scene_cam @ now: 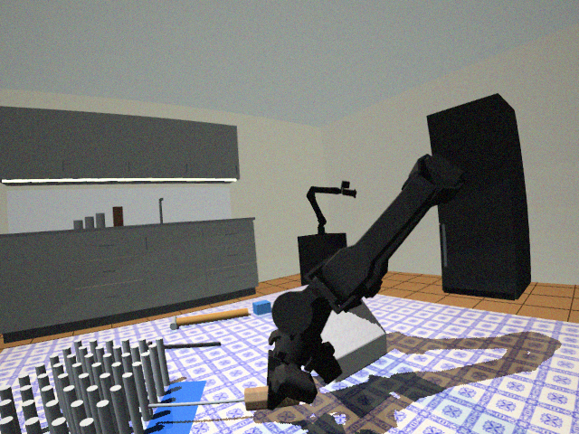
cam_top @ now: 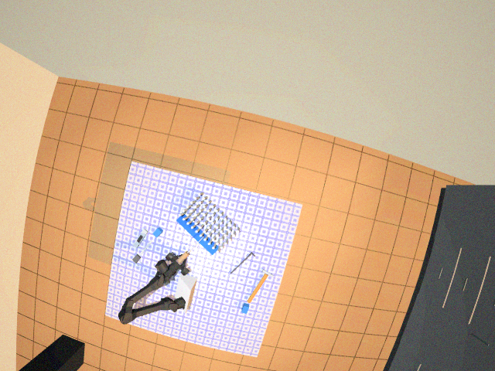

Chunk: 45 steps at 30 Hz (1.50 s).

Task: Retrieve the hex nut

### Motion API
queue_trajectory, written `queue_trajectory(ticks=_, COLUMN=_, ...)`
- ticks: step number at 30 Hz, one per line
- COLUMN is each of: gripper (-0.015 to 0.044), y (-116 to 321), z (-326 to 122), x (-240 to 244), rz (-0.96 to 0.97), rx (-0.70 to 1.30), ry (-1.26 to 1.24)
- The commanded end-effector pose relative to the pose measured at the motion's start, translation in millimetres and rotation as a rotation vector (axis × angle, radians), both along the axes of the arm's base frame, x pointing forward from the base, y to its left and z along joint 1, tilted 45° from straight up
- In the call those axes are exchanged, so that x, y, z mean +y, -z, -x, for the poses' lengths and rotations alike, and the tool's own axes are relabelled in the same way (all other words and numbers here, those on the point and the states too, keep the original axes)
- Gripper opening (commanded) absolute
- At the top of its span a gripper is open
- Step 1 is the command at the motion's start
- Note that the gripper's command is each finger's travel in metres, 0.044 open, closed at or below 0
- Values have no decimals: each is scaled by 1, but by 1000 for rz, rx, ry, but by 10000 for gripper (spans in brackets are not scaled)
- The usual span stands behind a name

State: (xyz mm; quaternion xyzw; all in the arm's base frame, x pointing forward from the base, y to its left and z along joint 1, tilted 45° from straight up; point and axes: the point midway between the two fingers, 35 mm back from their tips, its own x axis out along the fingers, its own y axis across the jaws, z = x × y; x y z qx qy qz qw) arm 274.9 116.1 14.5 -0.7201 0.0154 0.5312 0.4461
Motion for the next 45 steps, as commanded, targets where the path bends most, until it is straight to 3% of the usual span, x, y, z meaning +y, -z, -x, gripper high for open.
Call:
queue_trajectory(ticks=1, gripper=0, y=0, z=-3, x=-1, rz=3, rx=-6, ry=0)
queue_trajectory(ticks=45, gripper=0, y=7, z=-25, x=-8, rz=4, rx=-9, ry=-1)
